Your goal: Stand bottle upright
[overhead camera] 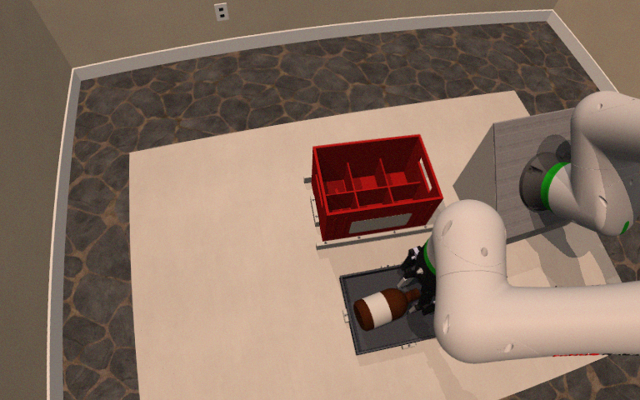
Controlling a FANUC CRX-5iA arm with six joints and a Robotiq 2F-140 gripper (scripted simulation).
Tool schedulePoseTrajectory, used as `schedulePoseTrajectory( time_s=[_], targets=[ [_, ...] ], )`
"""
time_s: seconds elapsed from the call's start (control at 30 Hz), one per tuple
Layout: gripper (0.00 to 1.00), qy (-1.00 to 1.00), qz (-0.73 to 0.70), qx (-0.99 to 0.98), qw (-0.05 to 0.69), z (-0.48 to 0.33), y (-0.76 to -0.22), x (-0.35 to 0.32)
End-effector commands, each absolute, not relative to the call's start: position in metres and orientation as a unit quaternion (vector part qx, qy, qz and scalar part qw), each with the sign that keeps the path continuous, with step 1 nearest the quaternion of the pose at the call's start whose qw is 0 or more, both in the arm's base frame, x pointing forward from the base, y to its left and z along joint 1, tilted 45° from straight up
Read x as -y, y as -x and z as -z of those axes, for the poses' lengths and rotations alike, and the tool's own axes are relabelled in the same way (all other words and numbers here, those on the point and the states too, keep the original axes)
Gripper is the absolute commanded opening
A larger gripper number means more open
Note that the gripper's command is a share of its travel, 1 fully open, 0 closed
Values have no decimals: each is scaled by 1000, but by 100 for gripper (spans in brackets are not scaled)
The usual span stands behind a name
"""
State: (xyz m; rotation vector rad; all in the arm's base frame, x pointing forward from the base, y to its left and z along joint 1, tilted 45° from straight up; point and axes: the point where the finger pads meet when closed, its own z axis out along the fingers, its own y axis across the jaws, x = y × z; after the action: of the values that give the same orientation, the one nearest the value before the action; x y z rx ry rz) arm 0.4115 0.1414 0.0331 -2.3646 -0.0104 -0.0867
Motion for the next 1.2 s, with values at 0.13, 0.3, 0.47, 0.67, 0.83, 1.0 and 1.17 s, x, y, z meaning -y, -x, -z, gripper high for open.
schedulePoseTrajectory(
  time_s=[0.13,0.3,0.47,0.67,0.83,1.0,1.17],
  targets=[
    [38,925,34,4,378,-28,-412,-146],
    [38,925,34,4,378,-26,-412,-148],
    [38,925,34,4,378,-24,-412,-150],
    [38,925,34,4,378,-24,-413,-151],
    [38,925,34,4,378,-23,-413,-151],
    [38,925,34,4,378,-23,-413,-151],
    [38,925,34,4,378,-23,-413,-151]
  ],
)
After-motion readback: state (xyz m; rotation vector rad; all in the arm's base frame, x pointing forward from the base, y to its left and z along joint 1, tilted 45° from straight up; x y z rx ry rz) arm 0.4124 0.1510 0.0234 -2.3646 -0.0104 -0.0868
